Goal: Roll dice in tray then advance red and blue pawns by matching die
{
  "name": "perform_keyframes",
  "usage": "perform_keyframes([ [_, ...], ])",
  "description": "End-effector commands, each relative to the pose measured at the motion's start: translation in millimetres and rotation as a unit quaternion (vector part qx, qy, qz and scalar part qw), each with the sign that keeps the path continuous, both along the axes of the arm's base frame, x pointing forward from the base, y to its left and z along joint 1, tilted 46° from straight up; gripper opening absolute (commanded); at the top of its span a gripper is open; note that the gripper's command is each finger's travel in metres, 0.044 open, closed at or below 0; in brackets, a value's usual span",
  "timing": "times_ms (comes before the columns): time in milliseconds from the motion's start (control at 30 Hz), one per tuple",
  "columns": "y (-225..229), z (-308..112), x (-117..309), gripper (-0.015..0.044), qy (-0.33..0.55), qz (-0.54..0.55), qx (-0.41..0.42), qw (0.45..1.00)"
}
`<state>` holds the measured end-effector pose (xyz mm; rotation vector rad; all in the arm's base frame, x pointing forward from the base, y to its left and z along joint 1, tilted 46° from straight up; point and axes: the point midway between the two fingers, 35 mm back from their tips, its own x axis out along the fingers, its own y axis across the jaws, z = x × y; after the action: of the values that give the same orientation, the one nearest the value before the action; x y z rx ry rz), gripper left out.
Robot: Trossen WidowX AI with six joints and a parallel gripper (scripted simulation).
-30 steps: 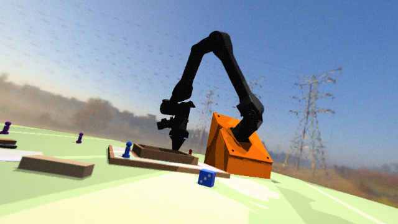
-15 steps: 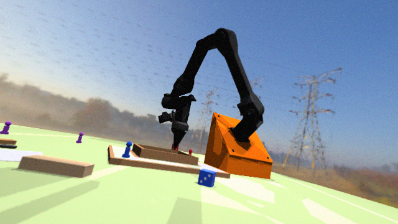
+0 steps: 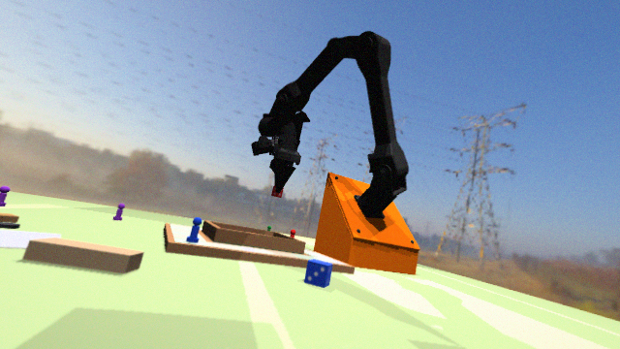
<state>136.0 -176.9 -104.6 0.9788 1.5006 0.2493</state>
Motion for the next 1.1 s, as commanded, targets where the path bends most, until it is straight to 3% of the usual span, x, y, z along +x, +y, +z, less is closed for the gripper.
perform_keyframes([
  [0,-0.7,5.4,0.0,0.0,0.005,0.001,0.002,1.0],
  [1067,62.3,58.5,92.3,0.0,0.246,-0.256,0.028,0.934],
])
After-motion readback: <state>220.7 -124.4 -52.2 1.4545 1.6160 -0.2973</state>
